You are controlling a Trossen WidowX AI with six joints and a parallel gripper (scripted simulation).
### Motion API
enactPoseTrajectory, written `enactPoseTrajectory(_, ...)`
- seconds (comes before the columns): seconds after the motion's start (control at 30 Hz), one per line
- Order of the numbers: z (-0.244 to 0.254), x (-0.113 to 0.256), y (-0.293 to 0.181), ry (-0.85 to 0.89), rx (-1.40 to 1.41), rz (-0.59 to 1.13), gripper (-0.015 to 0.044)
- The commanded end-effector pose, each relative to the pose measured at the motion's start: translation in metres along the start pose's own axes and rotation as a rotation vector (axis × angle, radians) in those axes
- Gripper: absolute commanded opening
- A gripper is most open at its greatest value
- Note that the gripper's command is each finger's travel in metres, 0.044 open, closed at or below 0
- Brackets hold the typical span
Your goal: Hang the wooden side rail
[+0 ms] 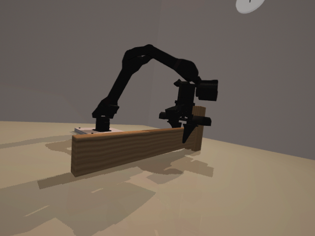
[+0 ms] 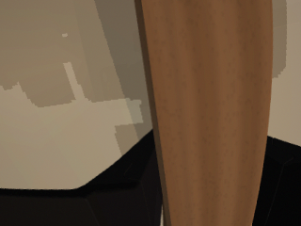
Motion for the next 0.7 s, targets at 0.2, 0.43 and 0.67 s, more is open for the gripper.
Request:
enactPoseTrajectory(0.2, 0.0012, 0.0008, -0.0009, 0.011, 0.000, 0.004, 0.0000)
enactPoseTrajectory(0.43, 0.0012, -0.0003, -0.0009, 0.011, 0.000, 0.004, 0.0000)
enactPoseTrajectory(0.67, 0.0012, -0.0015, -0.0009, 0.011, 0.000, 0.004, 0.0000)
Point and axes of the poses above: the point midway between the two fingers, 35 mm back from their tips, its own x axis back along the fingers, its own z axis across the jaws, y = z × x, the point moved 2 cm from there along x, back along the fingers, and after that the axes turned 14 degrees about x, right-handed, at the moved point
